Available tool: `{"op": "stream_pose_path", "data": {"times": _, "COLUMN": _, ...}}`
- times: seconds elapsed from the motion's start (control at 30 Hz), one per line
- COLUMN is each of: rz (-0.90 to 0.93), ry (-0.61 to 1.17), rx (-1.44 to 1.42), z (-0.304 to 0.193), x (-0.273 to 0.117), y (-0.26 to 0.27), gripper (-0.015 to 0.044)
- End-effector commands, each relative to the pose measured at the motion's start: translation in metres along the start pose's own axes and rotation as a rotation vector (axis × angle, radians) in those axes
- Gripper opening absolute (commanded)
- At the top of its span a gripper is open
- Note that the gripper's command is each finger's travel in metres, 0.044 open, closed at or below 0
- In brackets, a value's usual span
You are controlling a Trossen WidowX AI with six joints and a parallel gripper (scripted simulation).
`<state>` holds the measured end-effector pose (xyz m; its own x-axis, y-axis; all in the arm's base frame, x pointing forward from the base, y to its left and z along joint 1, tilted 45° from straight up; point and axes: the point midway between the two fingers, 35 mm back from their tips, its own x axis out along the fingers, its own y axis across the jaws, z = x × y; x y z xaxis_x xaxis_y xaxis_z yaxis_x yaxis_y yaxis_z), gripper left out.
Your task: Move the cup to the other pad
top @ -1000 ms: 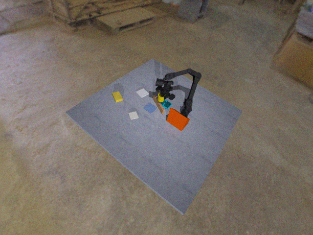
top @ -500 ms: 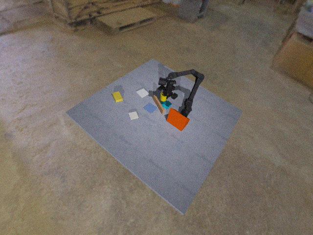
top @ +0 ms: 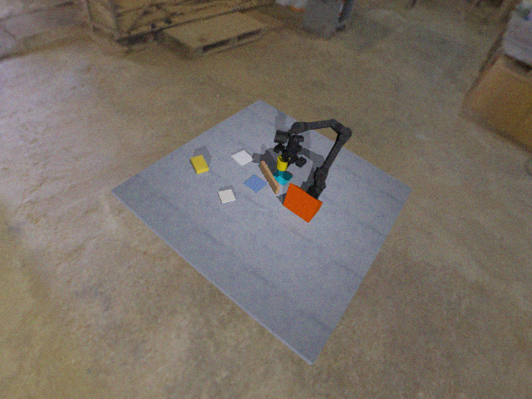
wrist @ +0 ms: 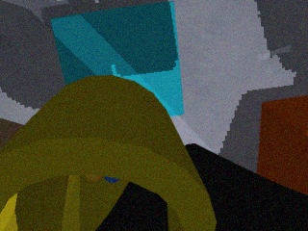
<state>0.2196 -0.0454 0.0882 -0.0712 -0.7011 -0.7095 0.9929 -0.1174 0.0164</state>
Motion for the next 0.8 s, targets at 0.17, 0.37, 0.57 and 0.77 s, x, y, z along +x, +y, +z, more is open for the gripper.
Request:
{"op": "stream_pose_path", "data": {"times": 0.17, "rz": 0.003, "ry": -0.005, "rx": -0.005, "z": 0.015, "x": 0.000, "y": -0.009, "gripper": 0.0000}}
{"op": "stream_pose_path", "data": {"times": 0.37, "rz": 0.003, "ry": -0.005, "rx": -0.005, "z": 0.015, "x": 0.004, "y": -0.009, "gripper": 0.0000}}
{"op": "stream_pose_path", "data": {"times": 0.57, "rz": 0.003, "ry": -0.005, "rx": -0.005, "z": 0.015, "x": 0.012, "y": -0.009, "gripper": 0.0000}}
{"op": "stream_pose_path", "data": {"times": 0.77, "rz": 0.003, "ry": -0.005, "rx": -0.005, "z": 0.015, "x": 0.019, "y": -0.008, "gripper": 0.0000}}
